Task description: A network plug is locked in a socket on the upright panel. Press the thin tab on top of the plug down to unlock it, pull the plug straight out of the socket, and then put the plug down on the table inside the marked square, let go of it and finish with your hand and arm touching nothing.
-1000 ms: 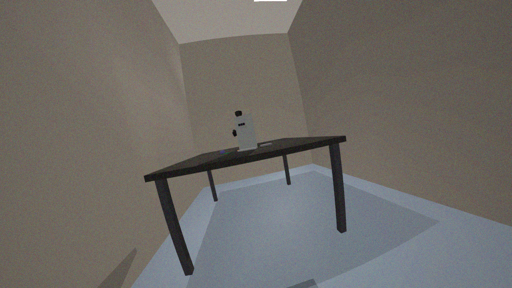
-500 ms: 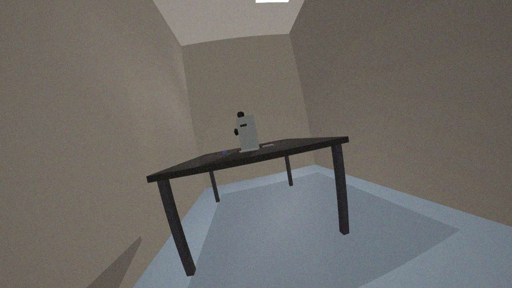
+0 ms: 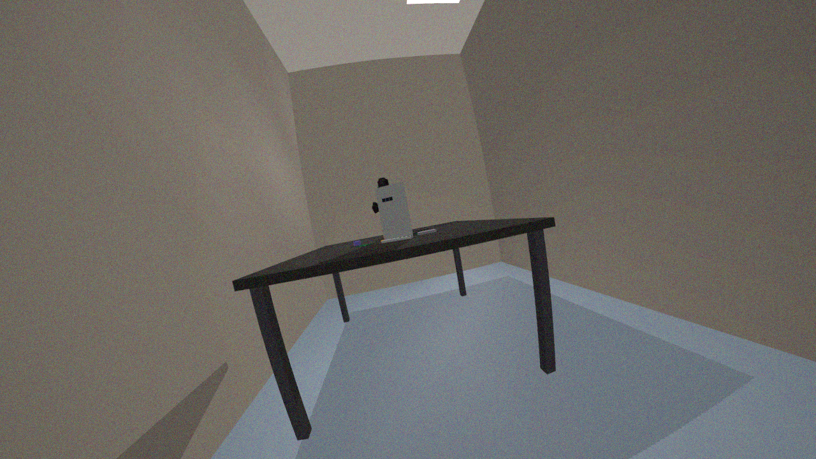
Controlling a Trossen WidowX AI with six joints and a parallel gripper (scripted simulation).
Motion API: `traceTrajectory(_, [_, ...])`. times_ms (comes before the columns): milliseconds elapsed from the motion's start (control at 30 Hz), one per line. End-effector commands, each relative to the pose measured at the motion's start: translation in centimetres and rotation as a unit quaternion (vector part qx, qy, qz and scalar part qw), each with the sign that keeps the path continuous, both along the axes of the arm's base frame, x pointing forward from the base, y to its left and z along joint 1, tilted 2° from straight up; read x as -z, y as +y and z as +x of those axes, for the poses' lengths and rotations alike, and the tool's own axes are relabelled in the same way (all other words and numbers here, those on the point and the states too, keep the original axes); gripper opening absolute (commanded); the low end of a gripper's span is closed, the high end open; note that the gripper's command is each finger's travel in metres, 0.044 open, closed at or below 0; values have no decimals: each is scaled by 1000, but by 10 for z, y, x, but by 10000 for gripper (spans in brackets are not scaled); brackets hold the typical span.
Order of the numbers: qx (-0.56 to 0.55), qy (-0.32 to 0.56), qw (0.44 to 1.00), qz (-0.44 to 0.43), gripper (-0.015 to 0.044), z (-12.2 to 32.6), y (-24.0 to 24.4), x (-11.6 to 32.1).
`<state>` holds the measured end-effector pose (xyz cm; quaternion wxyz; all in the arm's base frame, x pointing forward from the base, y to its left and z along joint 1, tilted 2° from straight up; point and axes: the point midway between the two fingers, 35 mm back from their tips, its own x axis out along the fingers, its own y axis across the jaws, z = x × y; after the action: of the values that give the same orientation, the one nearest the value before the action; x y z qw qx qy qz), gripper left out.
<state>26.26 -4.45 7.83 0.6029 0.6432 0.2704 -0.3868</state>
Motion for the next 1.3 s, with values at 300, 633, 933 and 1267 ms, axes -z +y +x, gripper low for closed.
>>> traceTrajectory(300, [1,-6,1000,-1,156,7,0,-41])
traceTrajectory(633, [2,-9,1000,-1,156,7,1,-76])
traceTrajectory(933, [2,-12,1000,-2,156,2,2,-106])
traceTrajectory(1267, [2,-12,1000,-2,261,2,2,-109])
